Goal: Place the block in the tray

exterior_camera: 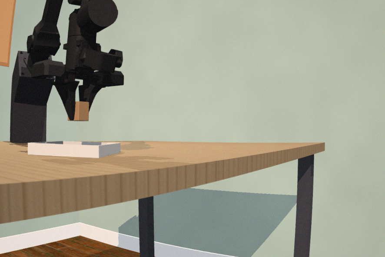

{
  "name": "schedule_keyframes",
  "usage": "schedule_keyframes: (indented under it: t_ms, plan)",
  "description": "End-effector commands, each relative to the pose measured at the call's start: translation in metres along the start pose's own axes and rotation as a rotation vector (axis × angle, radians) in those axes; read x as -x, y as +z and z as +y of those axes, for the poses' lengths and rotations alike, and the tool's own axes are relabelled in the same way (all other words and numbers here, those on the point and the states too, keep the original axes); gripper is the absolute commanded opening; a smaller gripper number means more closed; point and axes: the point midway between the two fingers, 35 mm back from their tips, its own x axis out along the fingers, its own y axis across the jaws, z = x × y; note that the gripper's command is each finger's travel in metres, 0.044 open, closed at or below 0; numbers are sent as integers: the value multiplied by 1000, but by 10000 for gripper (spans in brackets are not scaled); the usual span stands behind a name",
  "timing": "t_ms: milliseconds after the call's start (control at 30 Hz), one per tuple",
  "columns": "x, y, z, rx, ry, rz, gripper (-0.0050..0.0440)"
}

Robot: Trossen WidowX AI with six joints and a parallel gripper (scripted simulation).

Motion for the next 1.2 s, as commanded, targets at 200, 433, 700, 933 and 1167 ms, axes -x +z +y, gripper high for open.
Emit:
schedule_keyframes:
  t_ms: [200,433,700,933,1167]
  plan:
    - [4,6,-3,3,-2,-15,0]
    - [4,6,-3,3,-2,-15,0]
    - [4,6,-3,3,-2,-15,0]
    - [-3,7,-3,3,-2,-15,0]
    - [-15,8,-3,3,-2,-15,0]
